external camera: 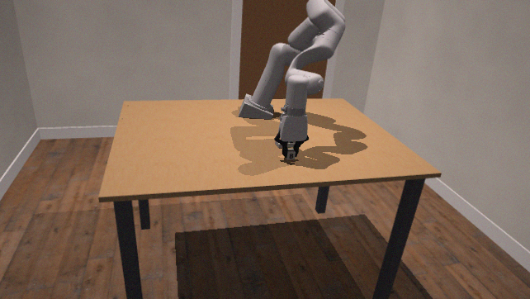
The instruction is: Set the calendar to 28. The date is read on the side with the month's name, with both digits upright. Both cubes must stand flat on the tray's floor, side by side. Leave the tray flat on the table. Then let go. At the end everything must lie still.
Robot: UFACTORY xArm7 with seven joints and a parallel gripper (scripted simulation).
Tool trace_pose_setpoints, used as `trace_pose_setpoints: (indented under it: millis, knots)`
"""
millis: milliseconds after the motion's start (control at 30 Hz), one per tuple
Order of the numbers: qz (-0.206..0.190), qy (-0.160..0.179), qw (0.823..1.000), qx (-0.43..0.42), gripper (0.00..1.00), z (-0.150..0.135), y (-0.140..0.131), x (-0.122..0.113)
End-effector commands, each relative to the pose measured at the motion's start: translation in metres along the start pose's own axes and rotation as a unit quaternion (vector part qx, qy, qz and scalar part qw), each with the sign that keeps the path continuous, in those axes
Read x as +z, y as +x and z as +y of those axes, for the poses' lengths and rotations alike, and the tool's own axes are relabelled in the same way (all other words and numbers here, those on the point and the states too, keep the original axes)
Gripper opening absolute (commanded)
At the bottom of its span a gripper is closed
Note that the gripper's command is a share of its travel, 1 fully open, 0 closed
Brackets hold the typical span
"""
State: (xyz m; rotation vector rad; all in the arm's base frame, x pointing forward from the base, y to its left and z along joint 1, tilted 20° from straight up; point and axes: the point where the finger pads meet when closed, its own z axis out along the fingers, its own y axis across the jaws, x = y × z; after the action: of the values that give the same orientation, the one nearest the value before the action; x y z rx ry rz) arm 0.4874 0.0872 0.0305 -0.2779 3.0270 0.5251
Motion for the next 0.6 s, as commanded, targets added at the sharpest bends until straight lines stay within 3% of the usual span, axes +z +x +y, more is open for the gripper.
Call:
trace_pose_setpoints:
  millis: [0,567]
  knots:
    - [-0.002,0.0,1.0,0.0,0.29,-0.0007,-0.0015,-0.0017]
    - [-0.002,0.0,1.0,0.0,0.29,-0.0007,-0.0015,0.0009]
